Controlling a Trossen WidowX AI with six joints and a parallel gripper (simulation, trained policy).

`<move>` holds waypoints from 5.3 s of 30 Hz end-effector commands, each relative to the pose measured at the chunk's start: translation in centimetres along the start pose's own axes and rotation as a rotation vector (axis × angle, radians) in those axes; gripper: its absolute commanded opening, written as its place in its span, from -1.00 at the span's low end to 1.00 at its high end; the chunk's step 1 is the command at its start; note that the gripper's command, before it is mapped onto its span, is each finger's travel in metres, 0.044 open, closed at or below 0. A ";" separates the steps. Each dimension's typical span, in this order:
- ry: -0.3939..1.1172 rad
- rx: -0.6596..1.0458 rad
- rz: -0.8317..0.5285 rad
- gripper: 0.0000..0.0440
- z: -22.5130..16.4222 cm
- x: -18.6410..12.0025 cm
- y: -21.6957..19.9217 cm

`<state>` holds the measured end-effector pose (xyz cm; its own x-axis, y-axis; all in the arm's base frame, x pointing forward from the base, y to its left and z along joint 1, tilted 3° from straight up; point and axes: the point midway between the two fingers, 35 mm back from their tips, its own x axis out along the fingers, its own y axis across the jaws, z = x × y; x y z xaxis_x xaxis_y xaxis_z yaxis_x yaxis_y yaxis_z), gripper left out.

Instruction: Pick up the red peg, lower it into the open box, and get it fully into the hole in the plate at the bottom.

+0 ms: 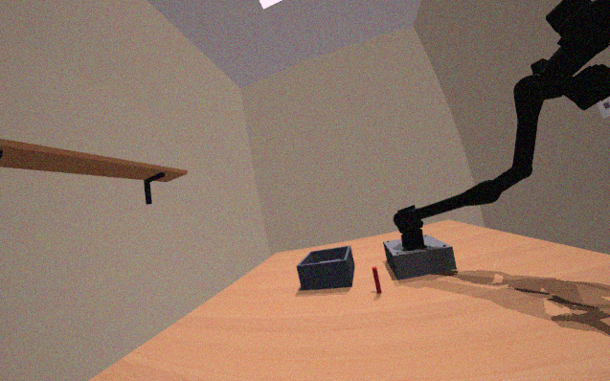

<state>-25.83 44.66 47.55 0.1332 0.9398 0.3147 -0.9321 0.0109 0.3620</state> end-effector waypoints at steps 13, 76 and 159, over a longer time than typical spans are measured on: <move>-0.120 0.411 0.147 1.00 6.6 -2.7 1.7; -0.644 2.093 1.402 1.00 37.4 -24.9 -13.4; -1.428 -0.809 3.903 1.00 11.7 -49.1 -55.7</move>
<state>23.79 -6.74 23.44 0.4817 -0.2157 -0.8494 0.2763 0.9572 -0.0864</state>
